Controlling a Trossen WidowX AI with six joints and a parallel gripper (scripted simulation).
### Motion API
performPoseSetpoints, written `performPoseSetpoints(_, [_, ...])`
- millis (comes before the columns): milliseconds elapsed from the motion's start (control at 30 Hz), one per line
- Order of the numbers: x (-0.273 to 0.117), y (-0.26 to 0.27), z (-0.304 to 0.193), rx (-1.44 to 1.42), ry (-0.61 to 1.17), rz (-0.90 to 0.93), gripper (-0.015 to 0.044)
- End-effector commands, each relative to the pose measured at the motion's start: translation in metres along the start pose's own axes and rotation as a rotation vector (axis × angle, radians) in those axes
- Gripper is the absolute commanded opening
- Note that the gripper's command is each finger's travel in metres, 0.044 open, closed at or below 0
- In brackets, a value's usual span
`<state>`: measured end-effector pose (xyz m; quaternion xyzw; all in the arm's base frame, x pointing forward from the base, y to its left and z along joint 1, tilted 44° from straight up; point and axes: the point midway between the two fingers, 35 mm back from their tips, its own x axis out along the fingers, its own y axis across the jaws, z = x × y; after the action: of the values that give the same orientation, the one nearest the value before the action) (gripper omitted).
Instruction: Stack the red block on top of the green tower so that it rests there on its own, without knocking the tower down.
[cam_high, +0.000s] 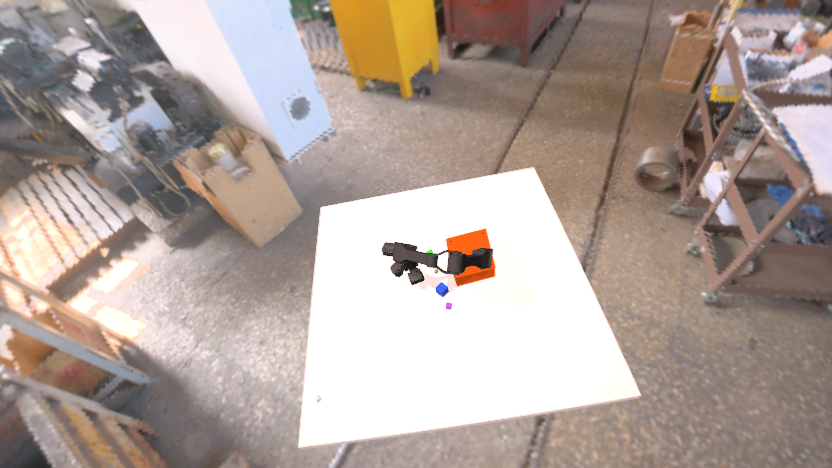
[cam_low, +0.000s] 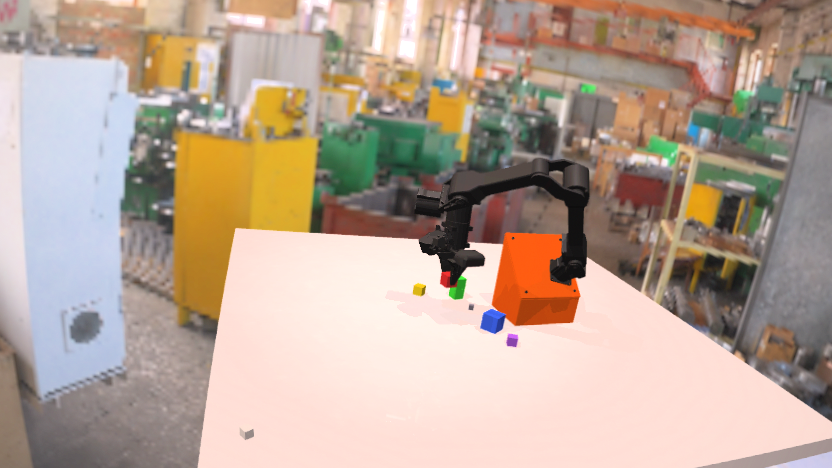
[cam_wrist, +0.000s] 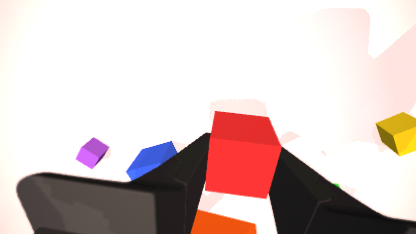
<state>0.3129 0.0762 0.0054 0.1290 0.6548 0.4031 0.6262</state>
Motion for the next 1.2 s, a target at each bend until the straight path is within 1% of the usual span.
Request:
performPoseSetpoints(0, [-0.023, 0.000, 0.001, -0.008, -0.009, -0.012, 0.0000])
performPoseSetpoints(333, [-0.027, 0.000, 0.001, -0.008, -0.008, -0.012, 0.0000])
performPoseSetpoints(433, [-0.028, -0.010, -0.005, -0.007, -0.009, -0.017, 0.0000])
performPoseSetpoints(800, [-0.032, -0.073, -0.055, -0.002, -0.007, -0.034, 0.0000])
performPoseSetpoints(1167, [-0.029, -0.118, -0.114, -0.005, -0.005, -0.021, 0.0000])
